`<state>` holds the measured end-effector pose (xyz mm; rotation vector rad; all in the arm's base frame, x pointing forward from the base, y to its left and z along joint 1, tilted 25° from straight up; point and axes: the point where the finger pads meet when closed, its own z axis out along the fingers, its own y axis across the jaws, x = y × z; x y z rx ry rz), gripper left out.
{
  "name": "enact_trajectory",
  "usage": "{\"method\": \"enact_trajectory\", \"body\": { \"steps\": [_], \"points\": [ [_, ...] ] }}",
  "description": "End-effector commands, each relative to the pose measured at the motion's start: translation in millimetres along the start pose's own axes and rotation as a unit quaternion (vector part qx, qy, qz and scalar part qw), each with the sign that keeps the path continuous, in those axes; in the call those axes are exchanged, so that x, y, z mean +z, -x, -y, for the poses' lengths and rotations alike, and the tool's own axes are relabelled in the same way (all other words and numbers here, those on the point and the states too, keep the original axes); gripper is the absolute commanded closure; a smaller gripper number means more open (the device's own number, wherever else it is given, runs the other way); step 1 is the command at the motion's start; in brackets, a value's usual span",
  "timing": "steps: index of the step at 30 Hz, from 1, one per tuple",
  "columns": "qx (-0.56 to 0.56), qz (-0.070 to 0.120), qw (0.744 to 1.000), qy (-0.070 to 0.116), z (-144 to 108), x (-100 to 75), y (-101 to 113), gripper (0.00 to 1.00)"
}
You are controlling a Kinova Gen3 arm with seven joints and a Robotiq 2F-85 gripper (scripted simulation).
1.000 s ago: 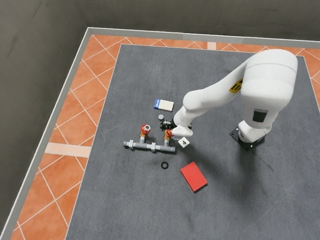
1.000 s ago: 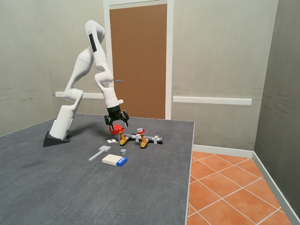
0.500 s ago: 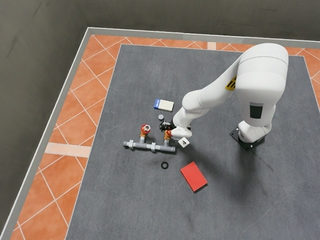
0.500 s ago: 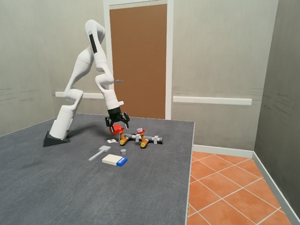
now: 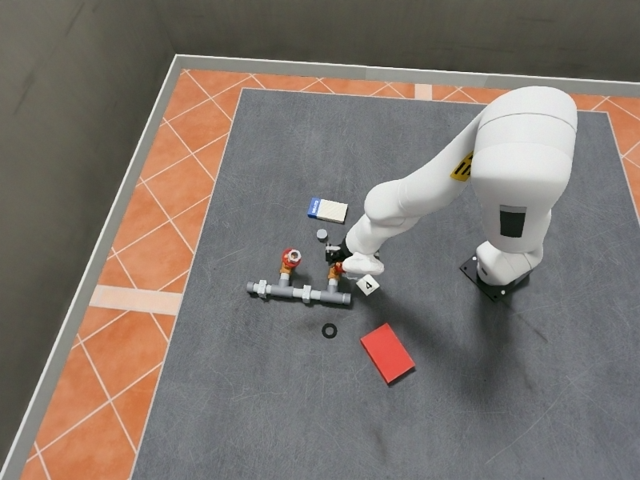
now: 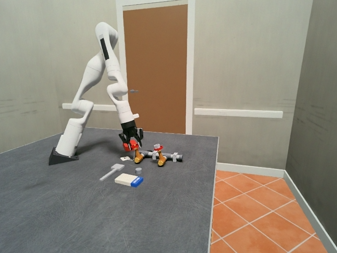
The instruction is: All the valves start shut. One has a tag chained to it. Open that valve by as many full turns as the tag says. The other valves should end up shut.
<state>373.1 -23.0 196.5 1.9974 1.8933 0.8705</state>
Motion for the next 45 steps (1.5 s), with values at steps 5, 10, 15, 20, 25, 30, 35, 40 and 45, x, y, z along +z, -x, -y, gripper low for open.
{"method": "enact_trajectory", "body": {
  "steps": [5,10,15,20,25,30,35,40,45],
  "points": [
    [0.0,0.0,1.0,0.0,-0.3,0.0,0.2,0.45],
    [0.0,0.0,1.0,0.0,-0.3,0.0,0.2,0.45],
    [-0.001,0.0,1.0,0.0,-0.3,0.0,0.2,0.45],
    [-0.005,0.0,1.0,0.0,-0.3,0.0,0.2,0.45],
    [-0.011,0.0,1.0,0.0,-0.3,0.0,0.2,0.45],
    [-0.027,0.0,1.0,0.0,-0.3,0.0,0.2,0.45],
    [-0.052,0.0,0.999,0.0,-0.2,0.0,0.2,0.45],
    [-0.073,0.0,0.997,0.0,-0.2,0.0,0.2,0.45],
    [-0.115,0.0,0.993,0.0,-0.2,0.0,0.2,0.45]
  ]
}}
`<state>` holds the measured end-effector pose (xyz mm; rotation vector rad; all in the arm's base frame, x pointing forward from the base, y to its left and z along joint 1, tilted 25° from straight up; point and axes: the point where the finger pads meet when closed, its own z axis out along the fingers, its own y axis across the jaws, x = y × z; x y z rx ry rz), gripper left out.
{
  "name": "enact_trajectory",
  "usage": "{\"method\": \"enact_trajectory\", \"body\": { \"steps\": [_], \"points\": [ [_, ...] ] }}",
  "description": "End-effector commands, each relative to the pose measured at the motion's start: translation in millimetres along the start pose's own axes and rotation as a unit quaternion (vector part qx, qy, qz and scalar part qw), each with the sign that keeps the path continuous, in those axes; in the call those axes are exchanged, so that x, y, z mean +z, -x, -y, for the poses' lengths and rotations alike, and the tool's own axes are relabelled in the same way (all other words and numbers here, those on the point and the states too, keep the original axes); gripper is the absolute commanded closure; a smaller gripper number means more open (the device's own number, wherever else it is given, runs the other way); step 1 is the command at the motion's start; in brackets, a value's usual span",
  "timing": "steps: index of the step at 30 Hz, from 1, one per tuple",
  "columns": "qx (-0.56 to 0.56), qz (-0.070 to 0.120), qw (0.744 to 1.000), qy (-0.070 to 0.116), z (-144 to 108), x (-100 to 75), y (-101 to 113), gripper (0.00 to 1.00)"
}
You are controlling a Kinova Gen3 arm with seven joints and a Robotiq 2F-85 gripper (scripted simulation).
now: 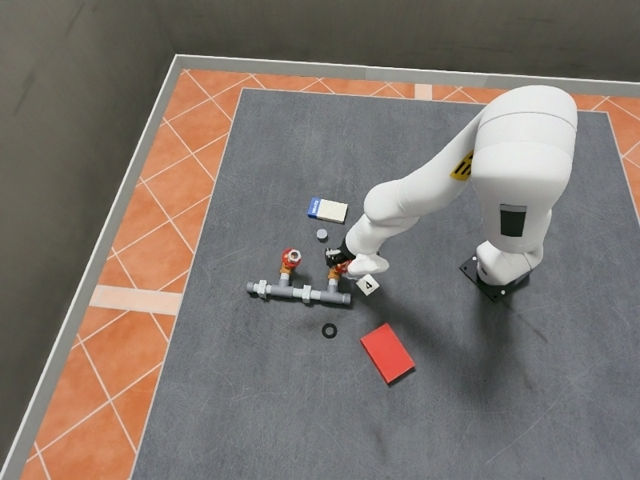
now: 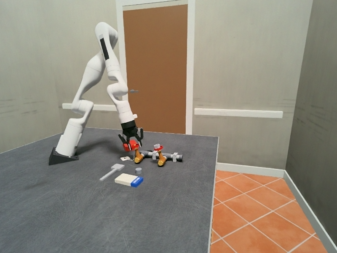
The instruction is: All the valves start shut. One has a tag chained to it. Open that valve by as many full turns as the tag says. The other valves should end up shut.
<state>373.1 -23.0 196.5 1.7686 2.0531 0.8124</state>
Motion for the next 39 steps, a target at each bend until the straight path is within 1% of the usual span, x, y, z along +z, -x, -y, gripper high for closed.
{"method": "enact_trajectory", "body": {
  "steps": [1,10,12,20,27,29,34,39],
  "points": [
    [-0.024,0.0,1.0,0.002,-0.2,-0.1,0.2,0.45],
    [-0.131,0.0,0.991,0.002,-0.2,-0.1,0.2,0.45],
    [-0.131,0.0,0.991,0.002,-0.2,-0.1,0.2,0.45],
    [-0.249,0.001,0.968,0.002,-0.2,-0.1,0.2,0.45],
    [-0.364,0.001,0.931,0.002,-0.2,0.0,0.2,0.45],
    [-0.364,0.001,0.931,0.002,-0.2,0.0,0.2,0.45],
    [-0.448,0.001,0.894,0.001,-0.2,0.0,0.2,0.45],
    [-0.531,0.001,0.847,0.001,-0.2,0.0,0.2,0.45]
  ]
}}
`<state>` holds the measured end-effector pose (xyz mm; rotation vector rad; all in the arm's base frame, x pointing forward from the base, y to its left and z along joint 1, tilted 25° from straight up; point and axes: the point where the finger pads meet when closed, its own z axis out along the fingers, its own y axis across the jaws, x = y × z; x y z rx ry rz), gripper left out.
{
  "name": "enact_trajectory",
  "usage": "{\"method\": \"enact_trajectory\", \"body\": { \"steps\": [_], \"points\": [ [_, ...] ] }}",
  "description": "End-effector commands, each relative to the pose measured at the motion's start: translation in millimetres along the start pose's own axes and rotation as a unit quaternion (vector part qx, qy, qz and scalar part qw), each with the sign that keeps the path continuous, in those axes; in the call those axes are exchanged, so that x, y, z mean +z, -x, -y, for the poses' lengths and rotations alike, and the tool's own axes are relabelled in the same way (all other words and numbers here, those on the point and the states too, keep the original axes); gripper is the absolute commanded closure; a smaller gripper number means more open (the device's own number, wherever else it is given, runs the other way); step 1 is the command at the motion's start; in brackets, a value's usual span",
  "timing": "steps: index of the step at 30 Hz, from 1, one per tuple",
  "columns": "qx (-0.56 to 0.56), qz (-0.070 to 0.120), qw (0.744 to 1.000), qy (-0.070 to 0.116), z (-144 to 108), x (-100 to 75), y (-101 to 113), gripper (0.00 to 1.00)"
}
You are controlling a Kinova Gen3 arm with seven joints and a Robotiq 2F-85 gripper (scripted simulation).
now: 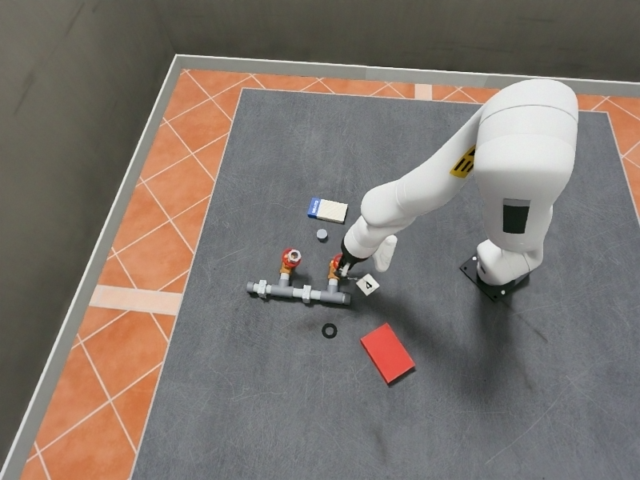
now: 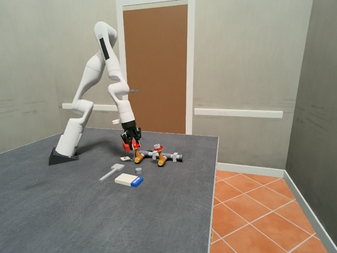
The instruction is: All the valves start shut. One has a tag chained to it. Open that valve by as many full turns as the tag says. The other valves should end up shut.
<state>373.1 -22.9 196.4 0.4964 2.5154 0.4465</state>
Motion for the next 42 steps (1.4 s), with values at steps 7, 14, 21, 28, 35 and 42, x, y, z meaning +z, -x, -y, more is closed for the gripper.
{"method": "enact_trajectory", "body": {
  "steps": [7,14,21,28,35,42],
  "points": [
    [-0.14,0.011,0.99,0.006,0.1,-0.1,0.3,0.45],
    [-0.272,0.012,0.962,0.004,0.1,-0.1,0.3,0.45],
    [-0.394,0.012,0.919,0.003,0.1,-0.1,0.3,0.45],
    [-0.474,0.012,0.881,0.002,0.1,-0.1,0.3,0.45],
    [-0.574,0.012,0.819,0.0,0.1,-0.1,0.3,0.45],
    [-0.634,0.012,0.773,-0.001,0.1,-0.1,0.3,0.45]
  ]
}}
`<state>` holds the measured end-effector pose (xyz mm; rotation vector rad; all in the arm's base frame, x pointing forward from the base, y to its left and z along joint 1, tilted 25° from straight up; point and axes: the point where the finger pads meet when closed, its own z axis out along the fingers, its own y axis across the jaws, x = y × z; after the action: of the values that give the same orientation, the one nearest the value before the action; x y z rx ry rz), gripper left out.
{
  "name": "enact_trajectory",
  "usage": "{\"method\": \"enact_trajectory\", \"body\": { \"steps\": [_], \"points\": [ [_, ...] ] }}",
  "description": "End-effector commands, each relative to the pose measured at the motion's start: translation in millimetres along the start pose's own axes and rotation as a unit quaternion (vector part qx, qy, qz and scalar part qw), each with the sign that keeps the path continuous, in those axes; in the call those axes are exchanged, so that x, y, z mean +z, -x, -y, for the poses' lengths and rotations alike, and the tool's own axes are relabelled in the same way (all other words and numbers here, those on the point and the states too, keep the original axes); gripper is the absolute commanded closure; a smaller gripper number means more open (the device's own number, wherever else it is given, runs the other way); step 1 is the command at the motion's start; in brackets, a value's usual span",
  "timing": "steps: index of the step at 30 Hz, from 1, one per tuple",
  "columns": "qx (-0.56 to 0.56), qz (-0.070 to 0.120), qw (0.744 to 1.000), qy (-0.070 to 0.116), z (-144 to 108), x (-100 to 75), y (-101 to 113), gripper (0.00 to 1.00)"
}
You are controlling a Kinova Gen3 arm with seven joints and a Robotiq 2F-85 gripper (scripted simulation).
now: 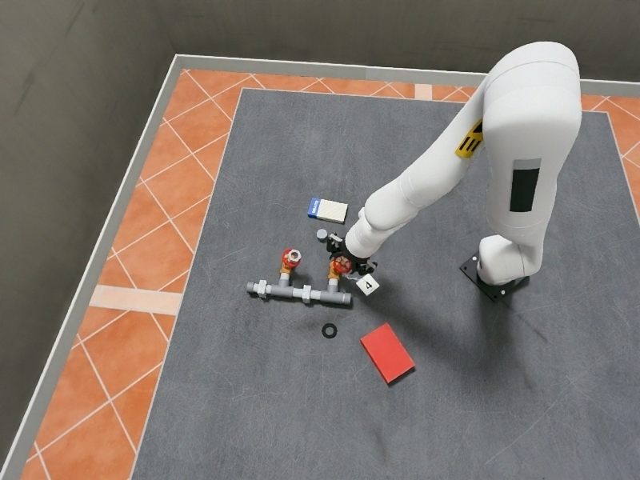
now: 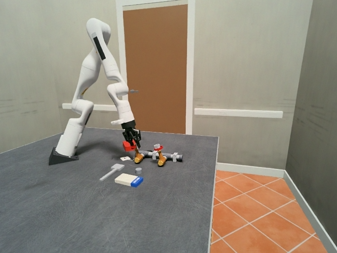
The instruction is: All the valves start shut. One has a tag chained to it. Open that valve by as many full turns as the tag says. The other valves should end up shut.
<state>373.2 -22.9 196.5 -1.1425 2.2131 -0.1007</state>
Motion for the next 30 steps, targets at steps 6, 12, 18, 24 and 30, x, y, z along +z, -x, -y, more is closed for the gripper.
{"method": "enact_trajectory", "body": {
  "steps": [6,12,18,24,30],
  "points": [
    [-0.092,0.003,0.996,-0.003,0.2,-0.1,-0.1,0.45],
    [-0.147,0.003,0.989,-0.003,0.2,-0.1,-0.1,0.45],
    [-0.17,0.003,0.985,-0.003,0.2,-0.1,-0.1,0.45],
    [-0.189,0.003,0.982,-0.003,0.2,-0.1,-0.1,0.45],
    [-0.193,0.003,0.981,-0.003,0.2,-0.1,-0.1,0.45]
  ]
}}
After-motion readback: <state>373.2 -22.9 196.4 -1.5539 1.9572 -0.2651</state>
